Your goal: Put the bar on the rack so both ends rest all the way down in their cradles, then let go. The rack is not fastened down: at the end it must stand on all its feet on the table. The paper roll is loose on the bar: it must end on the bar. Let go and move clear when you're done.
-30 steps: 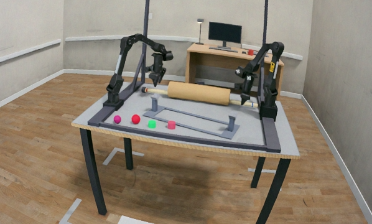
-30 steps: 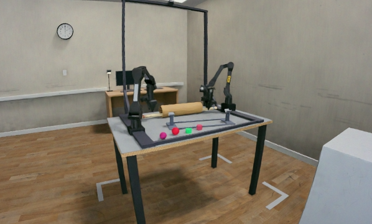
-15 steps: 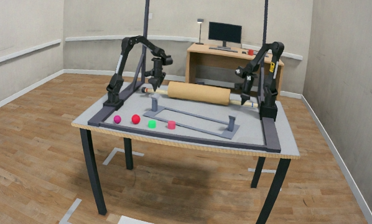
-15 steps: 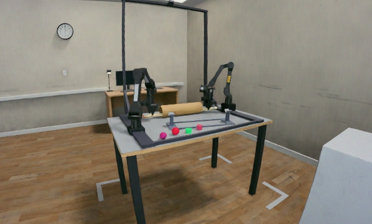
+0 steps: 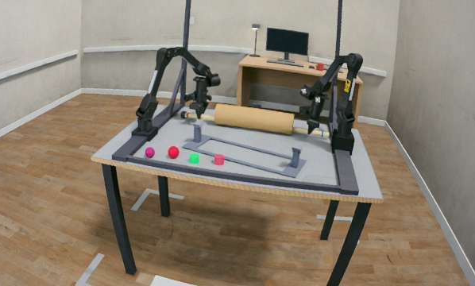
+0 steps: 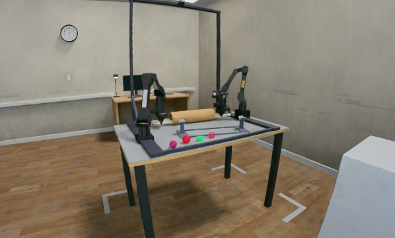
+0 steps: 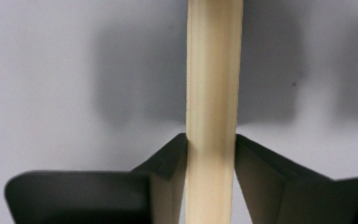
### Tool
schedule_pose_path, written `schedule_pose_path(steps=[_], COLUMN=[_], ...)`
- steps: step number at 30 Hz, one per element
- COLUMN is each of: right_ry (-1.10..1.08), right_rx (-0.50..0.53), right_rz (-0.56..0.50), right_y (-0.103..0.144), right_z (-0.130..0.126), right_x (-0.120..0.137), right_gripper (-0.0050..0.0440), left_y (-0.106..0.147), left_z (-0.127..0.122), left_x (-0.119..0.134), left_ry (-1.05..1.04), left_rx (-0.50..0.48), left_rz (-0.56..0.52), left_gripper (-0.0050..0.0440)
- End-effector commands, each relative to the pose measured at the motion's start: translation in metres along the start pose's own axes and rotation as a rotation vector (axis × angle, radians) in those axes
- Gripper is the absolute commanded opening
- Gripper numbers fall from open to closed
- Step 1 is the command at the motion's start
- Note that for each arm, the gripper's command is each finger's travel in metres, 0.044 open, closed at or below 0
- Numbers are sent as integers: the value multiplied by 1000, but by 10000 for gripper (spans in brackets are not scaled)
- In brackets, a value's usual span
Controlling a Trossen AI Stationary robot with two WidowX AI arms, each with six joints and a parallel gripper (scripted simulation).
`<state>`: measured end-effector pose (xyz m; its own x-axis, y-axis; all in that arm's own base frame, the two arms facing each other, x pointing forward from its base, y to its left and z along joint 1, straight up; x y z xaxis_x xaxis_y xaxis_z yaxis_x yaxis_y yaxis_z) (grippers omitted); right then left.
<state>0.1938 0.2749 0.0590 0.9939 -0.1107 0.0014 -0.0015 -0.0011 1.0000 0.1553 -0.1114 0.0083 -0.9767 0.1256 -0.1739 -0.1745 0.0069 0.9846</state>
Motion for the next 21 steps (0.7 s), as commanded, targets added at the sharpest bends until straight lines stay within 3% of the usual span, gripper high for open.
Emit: schedule_pose_path(steps=[1,21], right_ry=[0,0], right_rx=[4,-4], right_rz=[5,-7], right_y=[1,-1], right_z=[0,2], right_x=[-1,-2], right_gripper=[50,50], left_y=[1,-1], left_z=[1,1], left_x=[2,2], left_ry=[-2,-2], left_rx=[2,-1], left_rz=[1,4], left_gripper=[50,50])
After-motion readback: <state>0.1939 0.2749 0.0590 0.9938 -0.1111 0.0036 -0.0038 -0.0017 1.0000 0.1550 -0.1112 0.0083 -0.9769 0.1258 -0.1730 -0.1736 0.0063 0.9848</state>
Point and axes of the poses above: on each arm, the point midway between the two fingers, 35 mm back from their tips, its own y axis back along the fingers, its own z axis across the jaws, x = y × z, the point moved 4 cm from there along y, back along the fingers, and after that the axes turned 5 degrees about -y, right-handed, at the moved point
